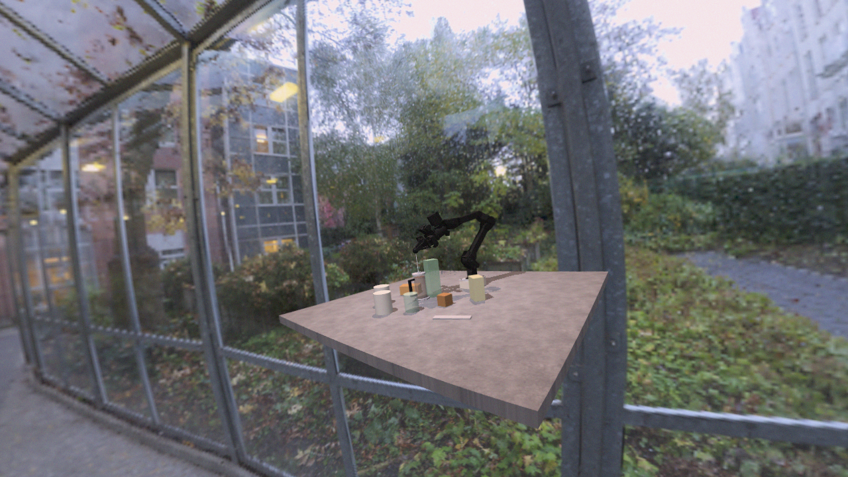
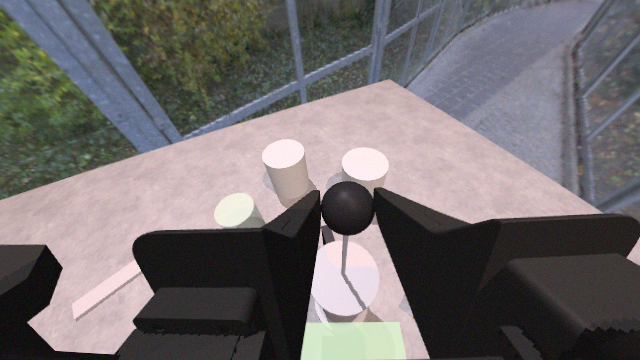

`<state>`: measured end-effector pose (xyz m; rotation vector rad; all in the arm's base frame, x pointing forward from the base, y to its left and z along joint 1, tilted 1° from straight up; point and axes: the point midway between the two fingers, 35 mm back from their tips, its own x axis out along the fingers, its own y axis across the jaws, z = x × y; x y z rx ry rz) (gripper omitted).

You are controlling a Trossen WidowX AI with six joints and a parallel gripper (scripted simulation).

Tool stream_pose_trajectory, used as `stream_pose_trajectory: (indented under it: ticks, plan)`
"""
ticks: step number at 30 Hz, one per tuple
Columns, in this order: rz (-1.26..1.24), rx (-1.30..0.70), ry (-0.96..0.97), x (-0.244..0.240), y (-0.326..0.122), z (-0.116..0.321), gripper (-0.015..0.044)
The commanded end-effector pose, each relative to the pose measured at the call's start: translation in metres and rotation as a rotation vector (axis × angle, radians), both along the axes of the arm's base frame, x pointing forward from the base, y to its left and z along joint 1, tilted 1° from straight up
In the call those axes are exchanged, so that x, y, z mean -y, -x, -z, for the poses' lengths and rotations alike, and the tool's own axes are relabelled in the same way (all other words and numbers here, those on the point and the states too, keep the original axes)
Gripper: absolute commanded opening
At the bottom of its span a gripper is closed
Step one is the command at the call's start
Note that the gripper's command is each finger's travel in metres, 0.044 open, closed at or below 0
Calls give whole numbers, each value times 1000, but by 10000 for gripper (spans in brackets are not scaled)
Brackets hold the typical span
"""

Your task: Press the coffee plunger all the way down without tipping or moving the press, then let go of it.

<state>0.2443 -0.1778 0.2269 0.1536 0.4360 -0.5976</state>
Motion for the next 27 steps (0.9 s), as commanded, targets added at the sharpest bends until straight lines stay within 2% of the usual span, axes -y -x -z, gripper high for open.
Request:
stream_pose_trajectory:
  ticks: [1,27]
  plan:
    - [3,-32,-27,1,-1,20,116]
    - [3,-31,-26,4,-7,62,116]
